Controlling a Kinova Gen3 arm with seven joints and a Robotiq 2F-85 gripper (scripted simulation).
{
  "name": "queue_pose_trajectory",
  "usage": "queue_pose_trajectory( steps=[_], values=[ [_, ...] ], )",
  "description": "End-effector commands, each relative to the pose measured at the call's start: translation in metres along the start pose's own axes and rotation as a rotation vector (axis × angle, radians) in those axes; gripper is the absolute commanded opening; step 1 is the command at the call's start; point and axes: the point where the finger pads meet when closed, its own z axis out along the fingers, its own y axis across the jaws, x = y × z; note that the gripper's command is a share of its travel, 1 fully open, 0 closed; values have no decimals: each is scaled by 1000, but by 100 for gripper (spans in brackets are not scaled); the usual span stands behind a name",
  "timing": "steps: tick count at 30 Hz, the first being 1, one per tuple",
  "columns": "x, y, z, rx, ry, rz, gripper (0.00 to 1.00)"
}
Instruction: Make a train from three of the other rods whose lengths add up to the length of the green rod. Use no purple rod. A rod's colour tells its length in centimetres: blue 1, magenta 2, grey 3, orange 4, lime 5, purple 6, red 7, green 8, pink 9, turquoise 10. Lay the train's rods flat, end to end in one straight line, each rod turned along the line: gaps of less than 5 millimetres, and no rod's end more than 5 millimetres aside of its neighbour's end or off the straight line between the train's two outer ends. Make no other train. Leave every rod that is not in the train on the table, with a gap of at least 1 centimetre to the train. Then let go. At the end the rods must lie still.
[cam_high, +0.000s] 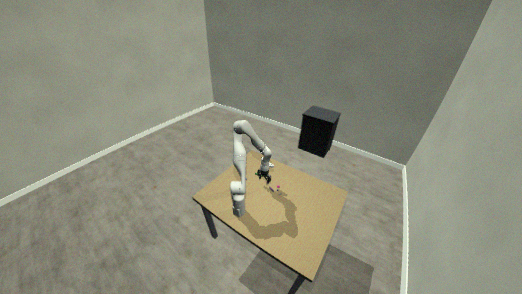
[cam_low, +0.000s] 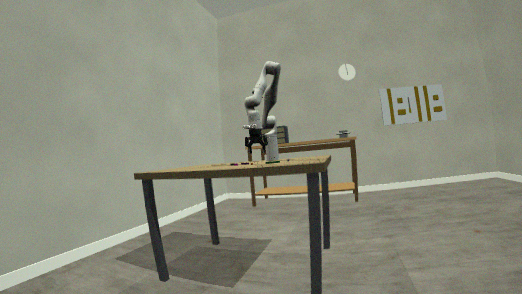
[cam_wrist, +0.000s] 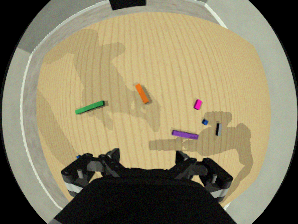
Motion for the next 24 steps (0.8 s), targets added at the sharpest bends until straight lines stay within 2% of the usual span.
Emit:
queue_pose_trajectory(
  steps=[1, 3, 5, 11, 16, 20, 24],
  values=[
    [4, -15, -4, 12, 14, -136, 100],
    [5, -24, -5, 10, 20, -253, 100],
    [5, -24, -5, 10, 20, -253, 100],
    [8, -48, -8, 5, 39, -563, 100],
    [10, -64, -11, -1, 54, -755, 100],
    [11, -73, -13, -4, 64, -859, 100],
    [11, -76, -13, -5, 67, -895, 100]
  ],
)
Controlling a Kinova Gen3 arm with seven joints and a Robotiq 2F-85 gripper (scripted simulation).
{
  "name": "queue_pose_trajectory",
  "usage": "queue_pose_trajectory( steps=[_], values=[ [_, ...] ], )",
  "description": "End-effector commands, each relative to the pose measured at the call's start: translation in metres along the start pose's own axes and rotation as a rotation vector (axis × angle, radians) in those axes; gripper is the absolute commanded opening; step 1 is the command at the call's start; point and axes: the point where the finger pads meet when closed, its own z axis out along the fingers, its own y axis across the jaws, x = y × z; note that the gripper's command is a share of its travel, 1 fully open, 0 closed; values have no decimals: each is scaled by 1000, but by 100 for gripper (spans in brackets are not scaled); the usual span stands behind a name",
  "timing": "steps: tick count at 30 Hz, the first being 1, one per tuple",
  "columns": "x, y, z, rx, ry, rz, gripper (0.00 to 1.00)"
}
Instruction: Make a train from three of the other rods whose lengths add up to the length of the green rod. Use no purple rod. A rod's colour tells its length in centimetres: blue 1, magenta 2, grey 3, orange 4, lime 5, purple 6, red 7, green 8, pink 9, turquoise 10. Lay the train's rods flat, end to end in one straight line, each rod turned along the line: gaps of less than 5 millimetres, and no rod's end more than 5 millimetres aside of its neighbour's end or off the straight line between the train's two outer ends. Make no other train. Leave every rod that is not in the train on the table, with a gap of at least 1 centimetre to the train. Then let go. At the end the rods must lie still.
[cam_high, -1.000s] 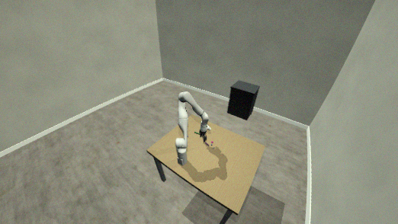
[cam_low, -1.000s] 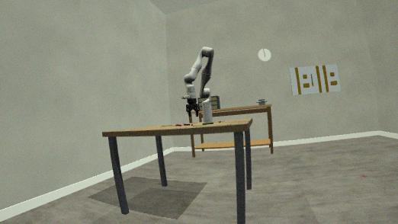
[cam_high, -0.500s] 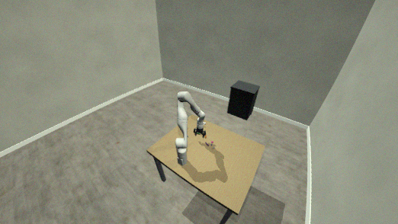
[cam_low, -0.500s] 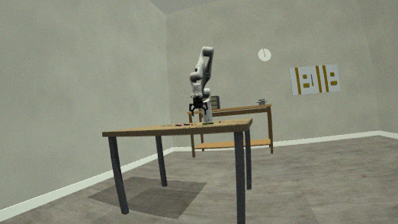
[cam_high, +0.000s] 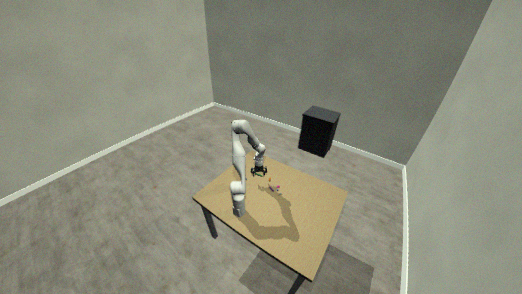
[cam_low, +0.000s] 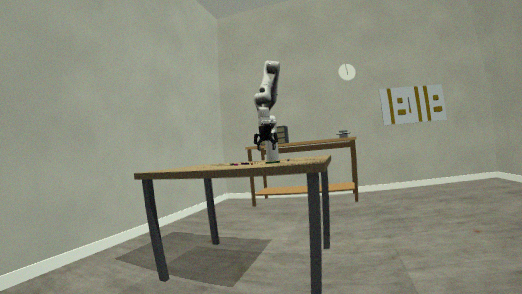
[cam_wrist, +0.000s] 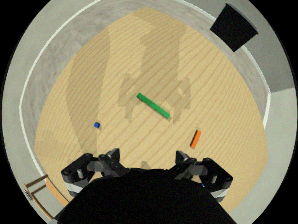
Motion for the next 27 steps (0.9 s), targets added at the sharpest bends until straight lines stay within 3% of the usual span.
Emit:
queue_pose_trajectory(
  steps=[1, 27],
  values=[
    [4, -2, -2, -1, 8, -32, 100],
    [7, -4, -3, -3, 11, -73, 100]
  ],
)
